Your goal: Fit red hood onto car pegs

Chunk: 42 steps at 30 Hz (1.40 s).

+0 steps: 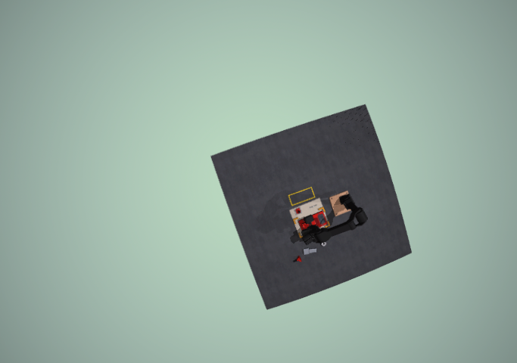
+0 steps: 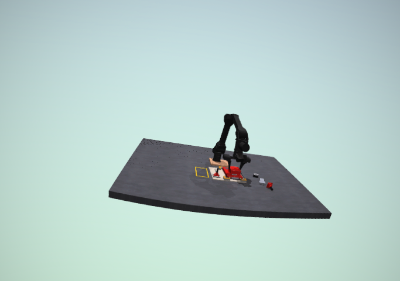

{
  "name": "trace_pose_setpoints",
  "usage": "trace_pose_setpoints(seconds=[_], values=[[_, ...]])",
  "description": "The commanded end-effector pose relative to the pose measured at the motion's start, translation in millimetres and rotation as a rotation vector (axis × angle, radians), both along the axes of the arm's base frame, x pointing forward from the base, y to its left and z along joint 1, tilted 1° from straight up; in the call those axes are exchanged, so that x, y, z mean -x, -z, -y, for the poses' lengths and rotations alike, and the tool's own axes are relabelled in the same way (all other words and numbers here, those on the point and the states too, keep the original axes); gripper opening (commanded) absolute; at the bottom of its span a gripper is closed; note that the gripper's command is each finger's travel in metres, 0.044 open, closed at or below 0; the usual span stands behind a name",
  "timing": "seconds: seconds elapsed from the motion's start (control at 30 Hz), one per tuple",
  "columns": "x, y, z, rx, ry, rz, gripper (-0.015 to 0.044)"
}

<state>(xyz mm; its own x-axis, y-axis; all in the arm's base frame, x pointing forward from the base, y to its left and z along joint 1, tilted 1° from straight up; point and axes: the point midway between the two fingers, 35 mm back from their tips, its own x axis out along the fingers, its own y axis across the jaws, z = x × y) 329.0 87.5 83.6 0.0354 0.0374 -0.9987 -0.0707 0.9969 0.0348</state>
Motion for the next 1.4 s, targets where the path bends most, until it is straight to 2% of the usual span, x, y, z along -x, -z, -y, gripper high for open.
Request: trace_pose_setpoints(seconds=[0.0,1.37], values=[[-0.1,2.7,-0.4,-0.002,0.003,-0.001,0.0],[0.1,-0.7,-0.1,-0.001,0.002,-0.001,0.0]])
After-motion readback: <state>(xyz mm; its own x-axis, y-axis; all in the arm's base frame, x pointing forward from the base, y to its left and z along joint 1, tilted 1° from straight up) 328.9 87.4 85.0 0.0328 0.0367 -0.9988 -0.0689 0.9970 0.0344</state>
